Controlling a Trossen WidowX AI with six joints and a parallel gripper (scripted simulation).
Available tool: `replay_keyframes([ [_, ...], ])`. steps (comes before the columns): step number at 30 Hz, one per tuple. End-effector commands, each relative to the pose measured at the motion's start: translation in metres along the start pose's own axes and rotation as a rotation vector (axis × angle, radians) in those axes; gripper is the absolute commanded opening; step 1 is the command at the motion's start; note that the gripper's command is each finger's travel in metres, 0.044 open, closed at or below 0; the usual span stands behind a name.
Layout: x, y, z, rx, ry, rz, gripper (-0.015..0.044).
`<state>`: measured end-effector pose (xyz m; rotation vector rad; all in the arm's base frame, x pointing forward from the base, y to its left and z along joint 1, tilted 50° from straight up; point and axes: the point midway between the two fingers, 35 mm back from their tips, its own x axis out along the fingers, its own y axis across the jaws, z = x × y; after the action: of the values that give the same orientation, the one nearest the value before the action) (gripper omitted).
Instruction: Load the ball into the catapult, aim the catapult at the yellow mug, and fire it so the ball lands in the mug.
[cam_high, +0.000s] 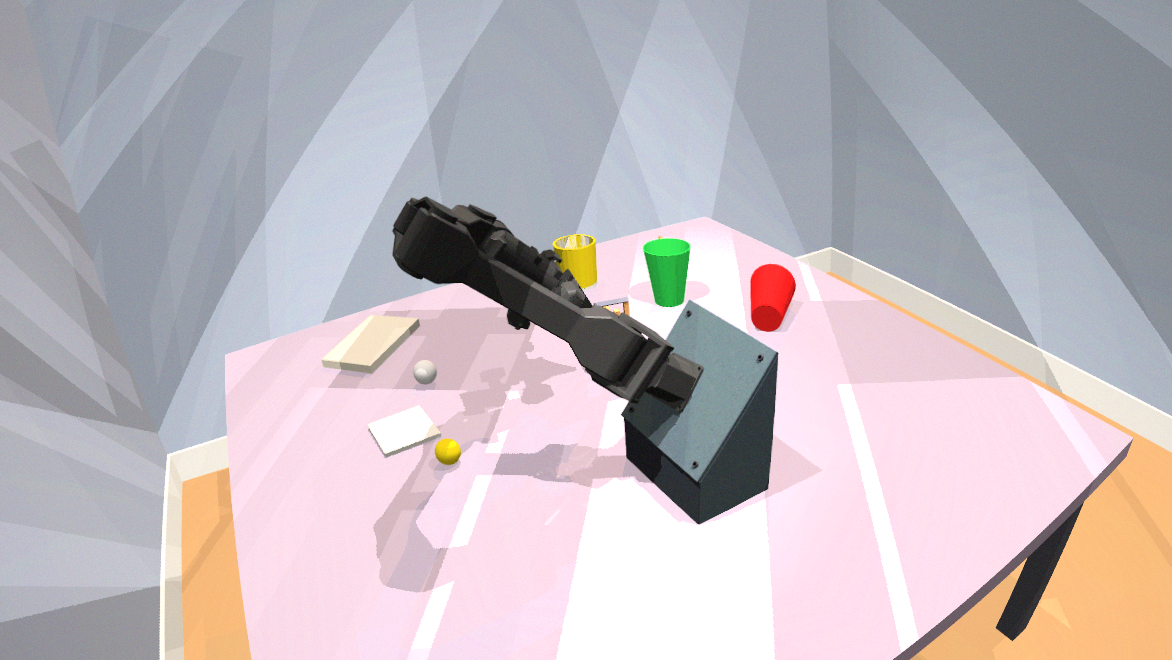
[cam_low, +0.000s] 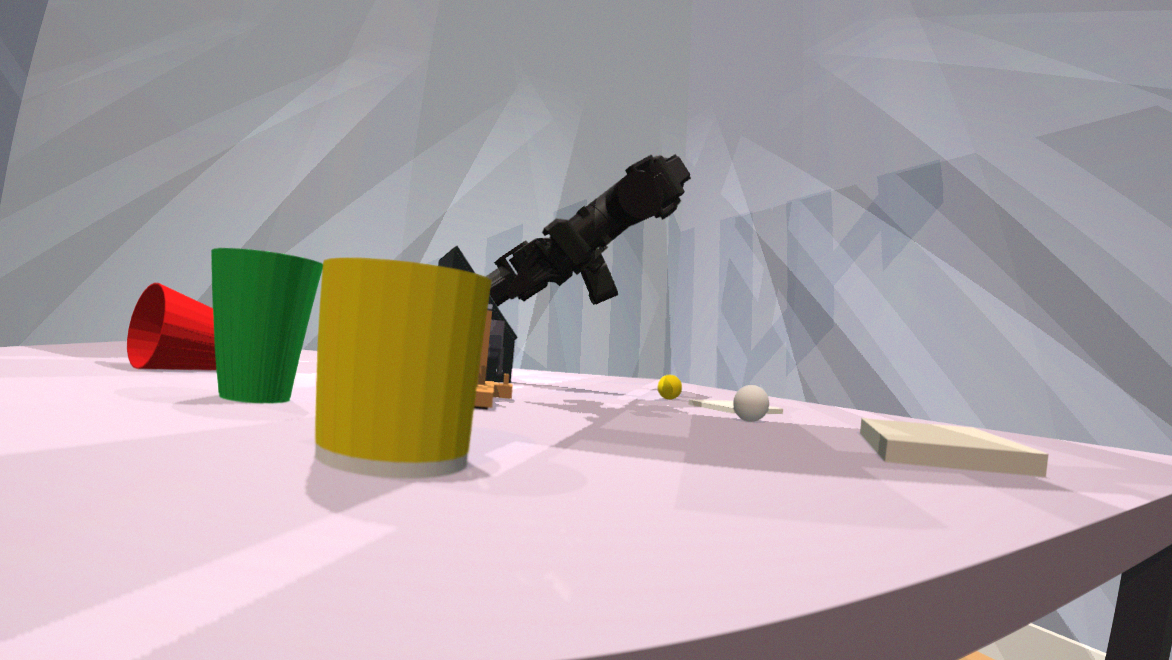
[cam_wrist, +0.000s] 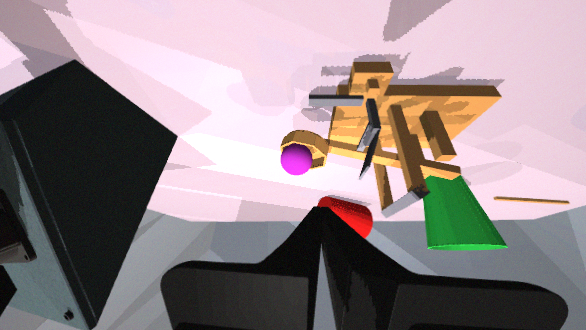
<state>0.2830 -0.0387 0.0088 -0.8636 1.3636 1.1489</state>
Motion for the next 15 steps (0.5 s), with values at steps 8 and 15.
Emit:
replay_keyframes([
  [8, 0.015, 0.001, 0.013, 0.0, 0.005, 0.008, 0.0],
  [15, 0.024, 0.001, 0.021, 0.0, 0.004, 0.008, 0.0],
])
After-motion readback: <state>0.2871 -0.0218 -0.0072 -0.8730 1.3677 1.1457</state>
